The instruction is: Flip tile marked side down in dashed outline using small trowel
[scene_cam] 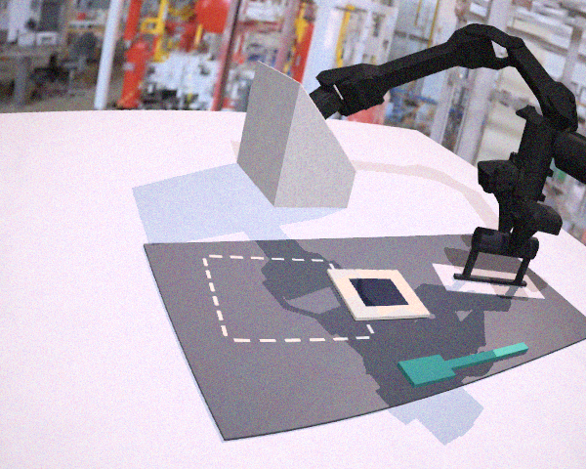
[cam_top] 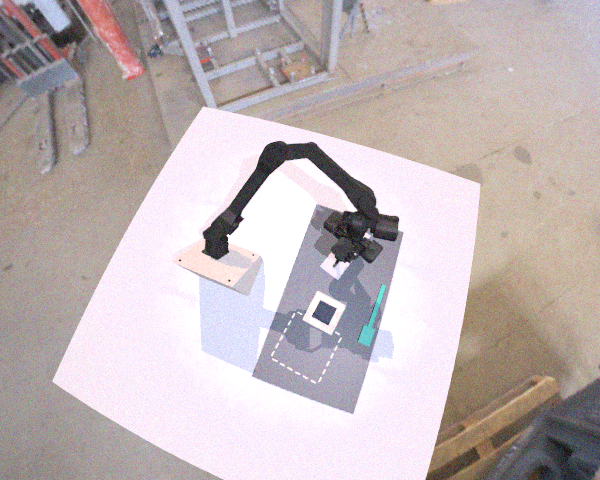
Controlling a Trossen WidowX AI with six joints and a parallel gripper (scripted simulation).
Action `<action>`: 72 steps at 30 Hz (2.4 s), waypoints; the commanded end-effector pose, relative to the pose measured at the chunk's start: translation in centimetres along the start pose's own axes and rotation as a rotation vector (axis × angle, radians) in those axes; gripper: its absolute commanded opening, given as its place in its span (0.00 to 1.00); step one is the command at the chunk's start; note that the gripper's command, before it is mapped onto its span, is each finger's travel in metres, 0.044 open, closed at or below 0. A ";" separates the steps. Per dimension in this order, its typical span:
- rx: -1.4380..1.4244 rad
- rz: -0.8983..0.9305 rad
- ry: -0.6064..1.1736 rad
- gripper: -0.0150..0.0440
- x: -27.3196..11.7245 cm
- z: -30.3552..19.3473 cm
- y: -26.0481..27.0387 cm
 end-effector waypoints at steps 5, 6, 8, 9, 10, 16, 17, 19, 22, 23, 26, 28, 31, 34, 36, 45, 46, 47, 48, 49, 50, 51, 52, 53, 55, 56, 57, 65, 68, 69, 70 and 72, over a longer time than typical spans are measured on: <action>0.009 -0.003 0.000 0.71 0.0 0.0 0.0; 0.009 -0.003 0.000 0.71 0.0 0.0 0.0; 0.009 -0.003 0.000 0.71 0.0 0.0 0.0; 0.009 -0.003 0.000 0.71 0.0 0.0 0.0; 0.009 -0.003 0.000 0.71 0.0 0.0 0.0; 0.009 -0.003 0.000 0.71 0.0 0.0 0.0; 0.009 -0.003 0.000 0.71 0.0 0.0 0.0; 0.009 -0.003 0.000 0.71 0.0 0.0 0.0; 0.009 -0.003 0.000 0.71 -0.9 0.0 0.0; 0.009 -0.003 0.000 0.71 -2.1 0.0 -0.1; 0.010 -0.003 0.002 0.71 -4.3 0.0 -0.3; 0.010 -0.003 0.002 0.71 -4.3 0.0 -0.3; 0.020 0.009 0.001 0.76 -4.7 0.3 -0.1; 0.017 0.010 0.000 0.76 -5.5 0.3 -0.1; -0.009 0.015 -0.005 0.76 -5.5 0.3 -0.2; -0.282 0.065 -0.068 0.76 -4.9 0.4 -0.8; -0.306 0.069 -0.074 0.76 -4.8 0.4 -0.9; -0.330 0.073 -0.080 0.76 -4.7 0.4 -0.9; -0.354 0.077 -0.086 0.76 -4.7 0.4 -1.0; -0.377 0.080 -0.093 0.76 -4.6 0.4 -1.1; -0.401 0.084 -0.099 0.76 -4.6 0.4 -1.1; -0.425 0.088 -0.105 0.76 -4.5 0.4 -1.2; -0.449 0.092 -0.111 0.76 -4.5 0.5 -1.2; -0.472 0.095 -0.118 0.76 -4.4 0.5 -1.3; -0.531 0.104 -0.132 0.76 -4.3 0.4 -1.4; -0.564 0.109 -0.140 0.76 -4.2 0.4 -1.5; -0.597 0.114 -0.148 0.76 -4.2 0.4 -1.6; -0.861 0.150 -0.220 0.76 -3.6 0.4 -2.2; -0.960 0.162 -0.249 0.76 -3.4 0.3 -2.4; -0.992 0.166 -0.260 0.76 -3.4 0.3 -2.5; -1.025 0.169 -0.270 0.76 -3.3 0.3 -2.6; -1.090 0.176 -0.291 0.76 -3.2 0.3 -2.7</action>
Point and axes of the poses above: the point midway between the two fingers, 35 mm back from their tips, its own x axis out along the fingers, its own y axis across the jaws, z = x × y, the point moved 8 cm from there along -x, back along the fingers, and after that the axes turned 5 degrees about -x, right-handed, at the moved point
